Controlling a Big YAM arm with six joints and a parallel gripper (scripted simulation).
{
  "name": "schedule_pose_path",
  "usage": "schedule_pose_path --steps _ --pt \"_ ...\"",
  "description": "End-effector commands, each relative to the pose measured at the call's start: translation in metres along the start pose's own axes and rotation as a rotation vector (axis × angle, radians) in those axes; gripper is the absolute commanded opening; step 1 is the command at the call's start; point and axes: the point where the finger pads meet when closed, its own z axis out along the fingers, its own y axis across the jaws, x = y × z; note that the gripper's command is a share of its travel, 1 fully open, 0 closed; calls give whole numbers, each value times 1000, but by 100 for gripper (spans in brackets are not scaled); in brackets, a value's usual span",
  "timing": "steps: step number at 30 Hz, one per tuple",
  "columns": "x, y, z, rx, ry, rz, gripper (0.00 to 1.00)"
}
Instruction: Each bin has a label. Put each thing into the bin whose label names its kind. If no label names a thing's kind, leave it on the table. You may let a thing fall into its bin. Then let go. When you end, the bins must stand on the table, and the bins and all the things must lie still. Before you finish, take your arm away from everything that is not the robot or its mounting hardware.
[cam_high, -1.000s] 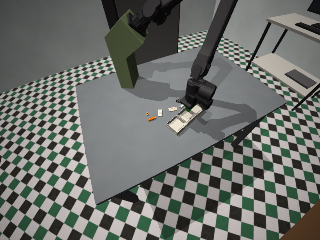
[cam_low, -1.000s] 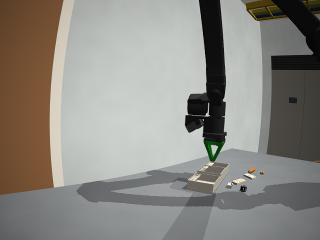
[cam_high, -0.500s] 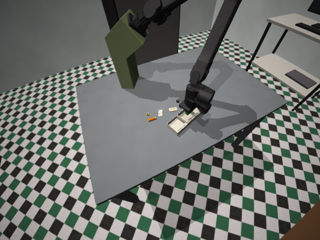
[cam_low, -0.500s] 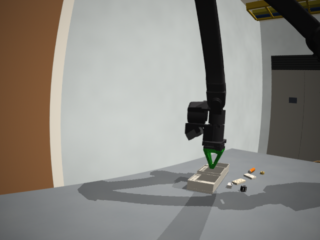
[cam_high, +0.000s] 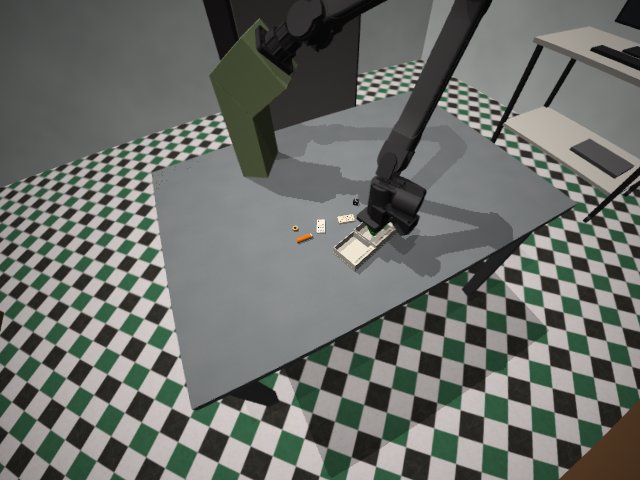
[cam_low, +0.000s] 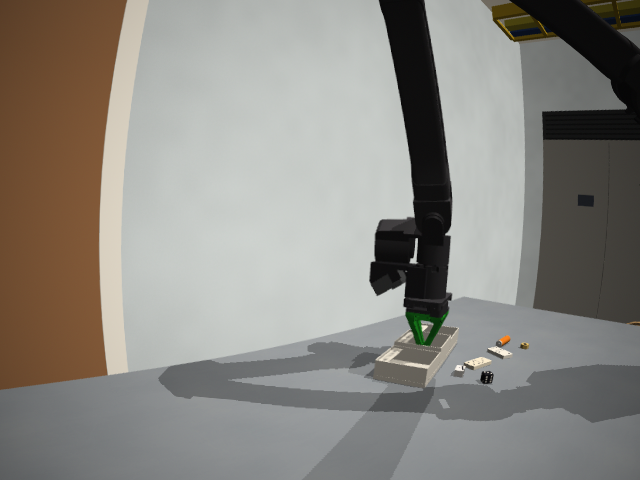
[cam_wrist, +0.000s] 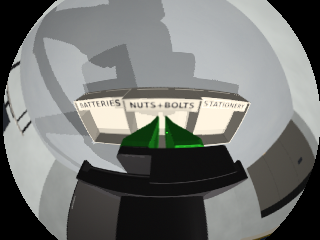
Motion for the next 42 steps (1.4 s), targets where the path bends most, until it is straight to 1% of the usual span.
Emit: schedule_pose_path --steps 1,41,42 --pt "-5 -2 -4 5 -14 6 8" --pt "-7 -3 -5 5 -14 6 8" --pt "-9 -9 -7 13 -12 29 8"
